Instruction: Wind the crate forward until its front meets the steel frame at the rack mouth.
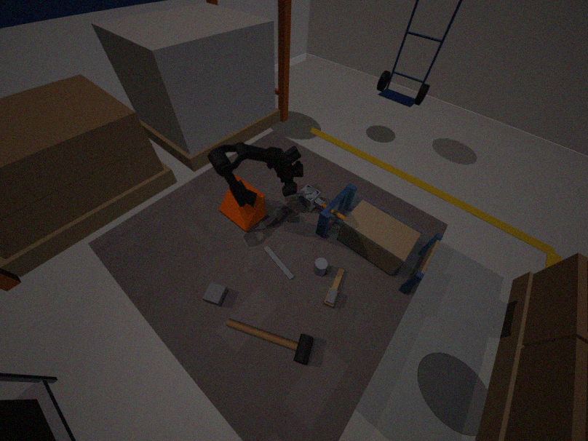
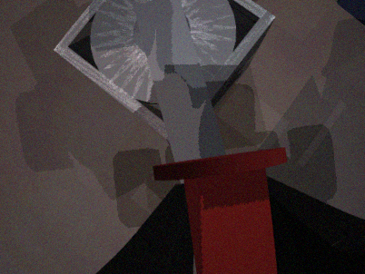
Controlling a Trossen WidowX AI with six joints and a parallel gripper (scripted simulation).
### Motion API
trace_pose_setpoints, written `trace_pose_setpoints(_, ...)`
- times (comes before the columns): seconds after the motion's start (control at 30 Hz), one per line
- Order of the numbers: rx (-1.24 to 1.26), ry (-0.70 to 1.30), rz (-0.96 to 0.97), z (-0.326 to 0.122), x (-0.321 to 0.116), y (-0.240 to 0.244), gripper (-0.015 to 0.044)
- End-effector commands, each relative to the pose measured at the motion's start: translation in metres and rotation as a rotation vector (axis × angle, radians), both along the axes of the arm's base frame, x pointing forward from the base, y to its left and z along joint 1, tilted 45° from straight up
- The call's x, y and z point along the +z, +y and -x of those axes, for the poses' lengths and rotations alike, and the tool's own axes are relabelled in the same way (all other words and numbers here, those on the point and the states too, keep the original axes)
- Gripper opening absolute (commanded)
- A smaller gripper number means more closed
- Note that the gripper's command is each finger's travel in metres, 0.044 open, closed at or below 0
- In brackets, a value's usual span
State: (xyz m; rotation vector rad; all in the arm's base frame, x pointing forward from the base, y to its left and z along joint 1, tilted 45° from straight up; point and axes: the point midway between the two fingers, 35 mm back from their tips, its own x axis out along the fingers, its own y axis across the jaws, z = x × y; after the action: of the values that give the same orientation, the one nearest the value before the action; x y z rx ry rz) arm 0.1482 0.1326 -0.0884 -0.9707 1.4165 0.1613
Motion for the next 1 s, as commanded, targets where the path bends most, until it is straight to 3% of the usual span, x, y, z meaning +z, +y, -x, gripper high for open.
trace_pose_setpoints(0.0, 0.003, -0.024, 0.021, -0.01, 0.004, -0.009, 0.0)
trace_pose_setpoints(0.97, 0.003, -0.027, 0.023, -0.047, 0.012, -0.023, 0.0)
